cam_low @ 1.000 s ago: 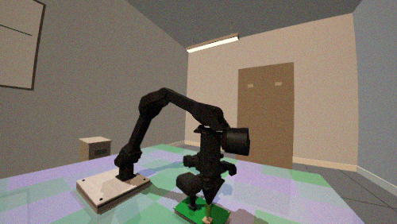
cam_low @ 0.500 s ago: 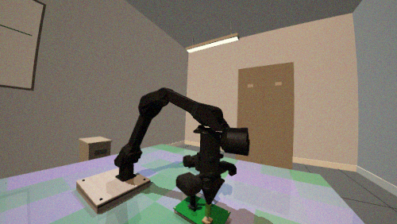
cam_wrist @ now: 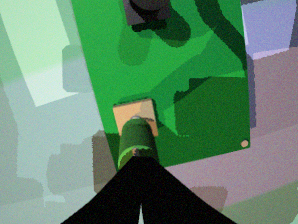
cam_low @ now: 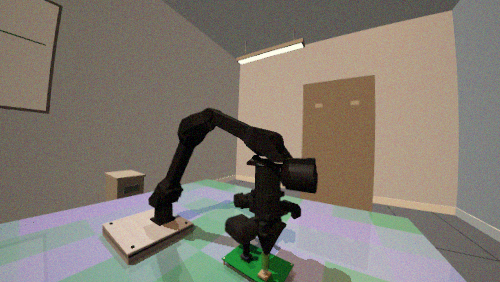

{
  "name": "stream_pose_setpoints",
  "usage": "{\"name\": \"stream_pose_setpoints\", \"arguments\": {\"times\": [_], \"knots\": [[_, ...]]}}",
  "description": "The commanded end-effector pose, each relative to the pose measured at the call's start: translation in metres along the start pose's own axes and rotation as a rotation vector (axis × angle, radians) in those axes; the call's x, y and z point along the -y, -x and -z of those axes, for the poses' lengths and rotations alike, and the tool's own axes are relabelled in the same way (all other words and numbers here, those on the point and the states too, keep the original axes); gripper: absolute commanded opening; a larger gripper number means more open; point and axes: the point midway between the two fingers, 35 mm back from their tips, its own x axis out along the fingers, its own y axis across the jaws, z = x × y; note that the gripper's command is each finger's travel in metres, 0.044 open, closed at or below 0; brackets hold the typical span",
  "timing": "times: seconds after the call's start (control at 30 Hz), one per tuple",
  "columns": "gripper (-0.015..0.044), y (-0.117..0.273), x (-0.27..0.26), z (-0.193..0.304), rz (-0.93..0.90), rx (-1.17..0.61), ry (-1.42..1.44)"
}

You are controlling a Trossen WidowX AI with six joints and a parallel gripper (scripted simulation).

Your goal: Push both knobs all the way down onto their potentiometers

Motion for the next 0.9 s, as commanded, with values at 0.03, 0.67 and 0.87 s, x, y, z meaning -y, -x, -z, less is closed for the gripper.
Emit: {"name": "stream_pose_setpoints", "arguments": {"times": [0.03, 0.67, 0.87], "knots": [[0.0000, -0.0134, -0.0005, 0.0003, -0.009, 0.012, 0.001], [0.0000, -0.0200, -0.0006, 0.0002, -0.009, 0.012, 0.001], [0.0000, -0.0210, -0.0006, 0.0002, -0.009, 0.012, 0.001]]}}
